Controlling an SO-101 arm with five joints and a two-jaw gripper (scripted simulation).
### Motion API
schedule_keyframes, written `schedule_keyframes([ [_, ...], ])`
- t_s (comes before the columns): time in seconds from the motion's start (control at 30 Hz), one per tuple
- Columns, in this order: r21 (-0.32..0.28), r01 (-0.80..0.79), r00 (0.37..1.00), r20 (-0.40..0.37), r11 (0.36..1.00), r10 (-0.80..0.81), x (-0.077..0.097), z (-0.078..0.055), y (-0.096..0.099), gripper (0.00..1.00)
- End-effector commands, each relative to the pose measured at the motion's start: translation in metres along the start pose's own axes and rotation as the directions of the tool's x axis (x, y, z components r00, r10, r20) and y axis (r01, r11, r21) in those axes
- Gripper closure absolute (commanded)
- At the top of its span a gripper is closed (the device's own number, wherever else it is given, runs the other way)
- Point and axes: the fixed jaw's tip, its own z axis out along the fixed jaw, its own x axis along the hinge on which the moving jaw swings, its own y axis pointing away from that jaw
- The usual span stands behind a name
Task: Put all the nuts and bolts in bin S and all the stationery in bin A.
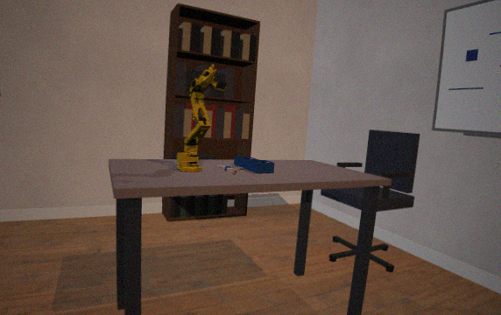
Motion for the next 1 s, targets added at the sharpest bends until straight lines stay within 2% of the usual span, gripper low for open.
schedule_keyframes([
  [0.0, 0.001, 0.001, 1.0, 0.0, 1.0, -0.001, 0.0, 0.0, 0.0, 0.0],
  [0.53, 0.001, 0.001, 1.0, 0.0, 1.0, -0.001, 0.0, 0.0, 0.0, 0.0],
  [0.73, 0.075, 0.096, 0.989, -0.122, 0.993, -0.086, 0.017, -0.016, -0.018, 0.0],
  [0.97, 0.145, 0.215, 0.948, -0.27, 0.966, -0.17, 0.037, -0.034, -0.04, 0.0],
])
